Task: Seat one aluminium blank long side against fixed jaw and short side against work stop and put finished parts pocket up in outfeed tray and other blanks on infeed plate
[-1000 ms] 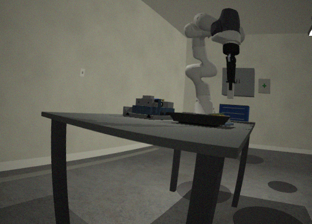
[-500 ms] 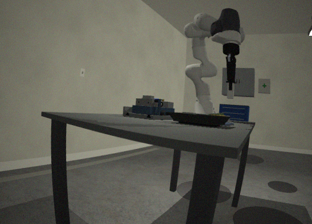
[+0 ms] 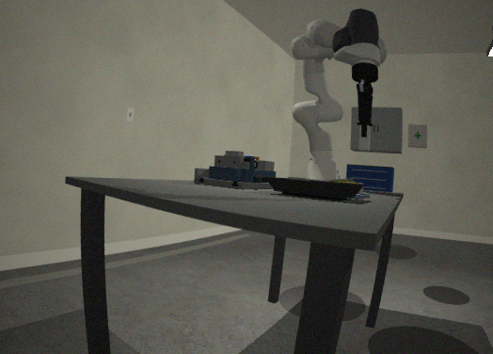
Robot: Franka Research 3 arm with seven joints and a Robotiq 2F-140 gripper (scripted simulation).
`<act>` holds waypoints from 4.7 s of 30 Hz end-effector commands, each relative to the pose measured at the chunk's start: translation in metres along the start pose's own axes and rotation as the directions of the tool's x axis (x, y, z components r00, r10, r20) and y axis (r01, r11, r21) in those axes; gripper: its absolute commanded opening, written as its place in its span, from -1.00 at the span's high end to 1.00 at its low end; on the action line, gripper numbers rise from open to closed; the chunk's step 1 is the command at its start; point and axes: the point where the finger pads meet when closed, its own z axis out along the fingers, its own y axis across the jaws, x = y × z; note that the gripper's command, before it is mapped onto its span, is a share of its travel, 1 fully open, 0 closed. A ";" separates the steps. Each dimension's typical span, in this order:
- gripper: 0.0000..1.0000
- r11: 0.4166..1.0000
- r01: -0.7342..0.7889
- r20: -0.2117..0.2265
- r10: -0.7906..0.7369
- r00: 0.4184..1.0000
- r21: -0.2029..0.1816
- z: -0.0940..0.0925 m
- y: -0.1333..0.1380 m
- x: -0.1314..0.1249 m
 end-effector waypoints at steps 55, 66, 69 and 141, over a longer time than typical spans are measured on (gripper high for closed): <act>1.00 1.000 0.003 -0.010 -0.003 1.000 -0.007 -0.052 0.033 0.265; 1.00 1.000 -0.001 -0.001 0.001 1.000 -0.007 -0.050 0.052 0.304; 1.00 1.000 -0.001 -0.001 0.001 1.000 -0.007 -0.050 0.052 0.304; 0.20 1.000 0.000 -0.002 0.000 1.000 -0.006 -0.050 0.022 0.428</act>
